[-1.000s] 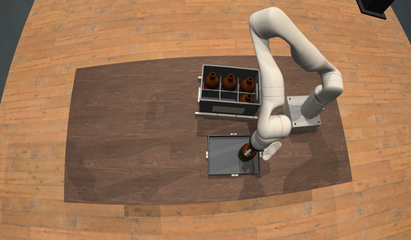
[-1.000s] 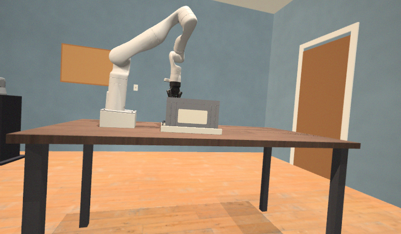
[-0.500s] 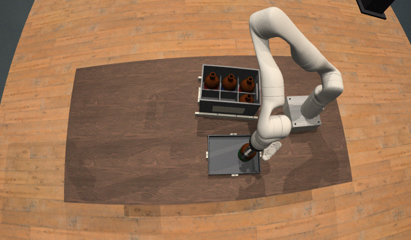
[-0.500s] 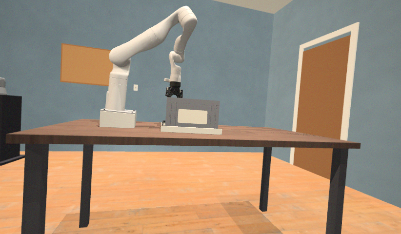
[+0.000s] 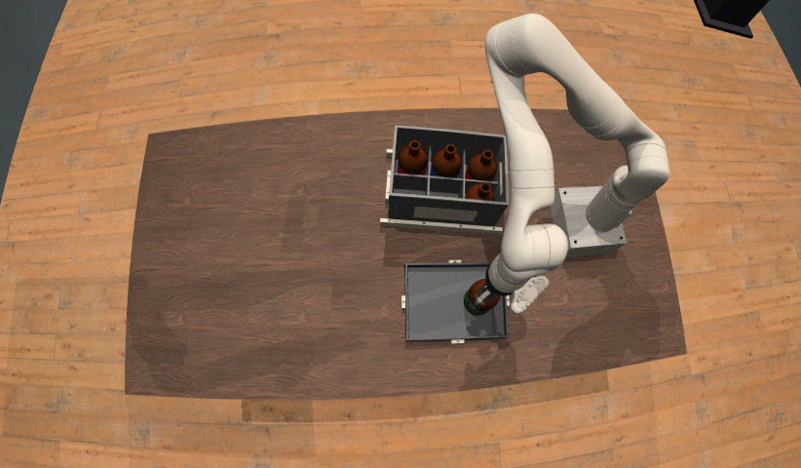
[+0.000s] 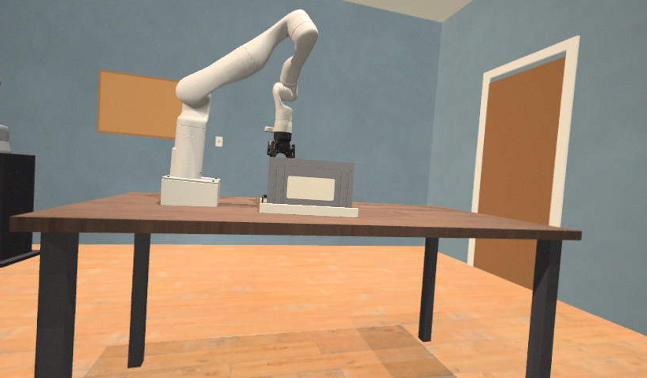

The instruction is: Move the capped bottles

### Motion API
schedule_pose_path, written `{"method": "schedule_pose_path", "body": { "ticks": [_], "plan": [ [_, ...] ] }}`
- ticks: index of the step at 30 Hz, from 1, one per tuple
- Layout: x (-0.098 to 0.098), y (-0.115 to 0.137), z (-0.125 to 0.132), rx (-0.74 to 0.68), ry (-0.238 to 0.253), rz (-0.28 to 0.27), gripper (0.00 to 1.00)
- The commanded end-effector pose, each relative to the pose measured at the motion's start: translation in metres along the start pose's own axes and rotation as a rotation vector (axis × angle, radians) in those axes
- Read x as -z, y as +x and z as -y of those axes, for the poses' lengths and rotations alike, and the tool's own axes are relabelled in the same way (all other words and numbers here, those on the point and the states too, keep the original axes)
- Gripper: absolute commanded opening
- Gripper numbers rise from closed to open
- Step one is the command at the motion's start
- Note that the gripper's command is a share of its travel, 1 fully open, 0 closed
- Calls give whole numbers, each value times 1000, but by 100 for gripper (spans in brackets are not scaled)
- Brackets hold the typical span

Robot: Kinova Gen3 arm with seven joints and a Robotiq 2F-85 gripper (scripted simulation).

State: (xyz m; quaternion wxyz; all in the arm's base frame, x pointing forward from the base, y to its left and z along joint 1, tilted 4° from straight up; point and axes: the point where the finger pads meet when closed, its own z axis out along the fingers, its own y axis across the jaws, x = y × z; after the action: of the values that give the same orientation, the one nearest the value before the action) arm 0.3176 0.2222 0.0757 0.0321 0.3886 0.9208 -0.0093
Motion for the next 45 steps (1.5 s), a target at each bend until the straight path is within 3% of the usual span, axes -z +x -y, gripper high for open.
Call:
{"method": "schedule_pose_path", "body": {
  "ticks": [1, 39, 45],
  "plan": [
    [1, 0, 0, 0, -1, 0, 100],
    [1, 0, 0, 0, -1, 0, 100],
    [21, 0, 0, 0, -1, 0, 100]
  ]
}}
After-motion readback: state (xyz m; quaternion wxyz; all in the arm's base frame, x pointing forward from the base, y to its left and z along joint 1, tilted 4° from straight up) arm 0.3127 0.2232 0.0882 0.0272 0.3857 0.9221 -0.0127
